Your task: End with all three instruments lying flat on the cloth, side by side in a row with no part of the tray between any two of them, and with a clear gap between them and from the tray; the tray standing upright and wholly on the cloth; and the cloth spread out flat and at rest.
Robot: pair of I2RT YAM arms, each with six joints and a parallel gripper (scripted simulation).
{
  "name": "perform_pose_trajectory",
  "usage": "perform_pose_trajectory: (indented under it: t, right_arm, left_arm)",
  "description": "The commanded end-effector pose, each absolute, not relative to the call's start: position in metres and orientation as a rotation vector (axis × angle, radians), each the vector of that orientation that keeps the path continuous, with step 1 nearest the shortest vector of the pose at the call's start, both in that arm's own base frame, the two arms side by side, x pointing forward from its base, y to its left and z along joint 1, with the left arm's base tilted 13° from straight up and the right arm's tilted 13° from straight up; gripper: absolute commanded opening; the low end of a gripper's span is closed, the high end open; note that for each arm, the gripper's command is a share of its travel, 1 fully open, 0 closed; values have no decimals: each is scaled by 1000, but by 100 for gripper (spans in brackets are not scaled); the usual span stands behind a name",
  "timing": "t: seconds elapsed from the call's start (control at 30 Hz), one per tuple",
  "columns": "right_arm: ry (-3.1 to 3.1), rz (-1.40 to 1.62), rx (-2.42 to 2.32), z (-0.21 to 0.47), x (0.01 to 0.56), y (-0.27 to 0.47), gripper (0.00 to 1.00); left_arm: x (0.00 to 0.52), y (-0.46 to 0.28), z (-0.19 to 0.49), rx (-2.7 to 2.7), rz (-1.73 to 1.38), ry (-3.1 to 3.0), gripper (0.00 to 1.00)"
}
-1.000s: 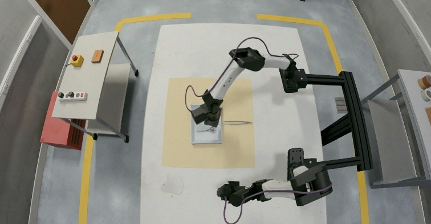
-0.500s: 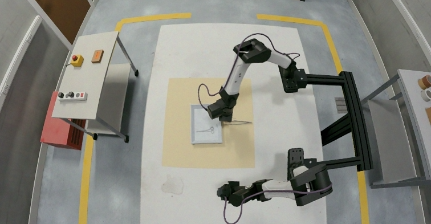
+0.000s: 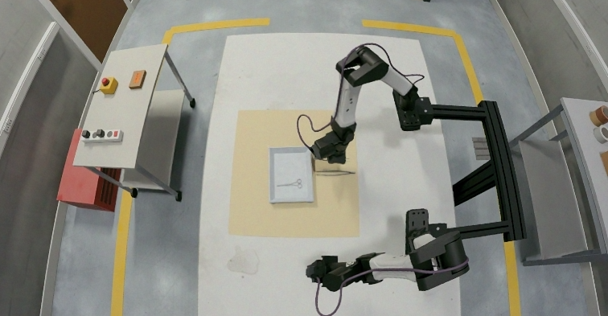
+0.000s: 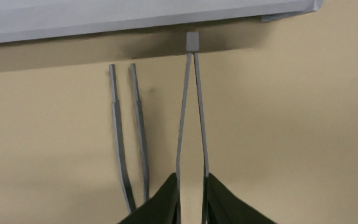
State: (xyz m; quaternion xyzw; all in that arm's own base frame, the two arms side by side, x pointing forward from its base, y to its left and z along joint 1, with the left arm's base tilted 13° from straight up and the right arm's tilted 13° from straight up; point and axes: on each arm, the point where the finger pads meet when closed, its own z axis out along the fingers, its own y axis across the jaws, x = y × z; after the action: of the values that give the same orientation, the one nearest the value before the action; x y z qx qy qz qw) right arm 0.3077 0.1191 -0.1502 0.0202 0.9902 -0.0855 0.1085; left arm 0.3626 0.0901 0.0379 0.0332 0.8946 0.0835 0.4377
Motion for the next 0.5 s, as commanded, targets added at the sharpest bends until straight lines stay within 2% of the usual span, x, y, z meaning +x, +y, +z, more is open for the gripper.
perform_pose_trajectory:
  t: [0.0, 0.37, 0.47]
  right_arm:
    - [2820, -187, -26, -139, 314, 129, 0]
    - [2939, -298, 15, -158, 281, 103, 0]
    - [2898, -259, 28, -156, 298, 109, 0]
  left_arm:
    - [365, 89, 43, 86, 208, 2210, 33]
    - [365, 89, 43, 86, 208, 2210, 33]
    - [365, 89, 43, 86, 208, 2210, 33]
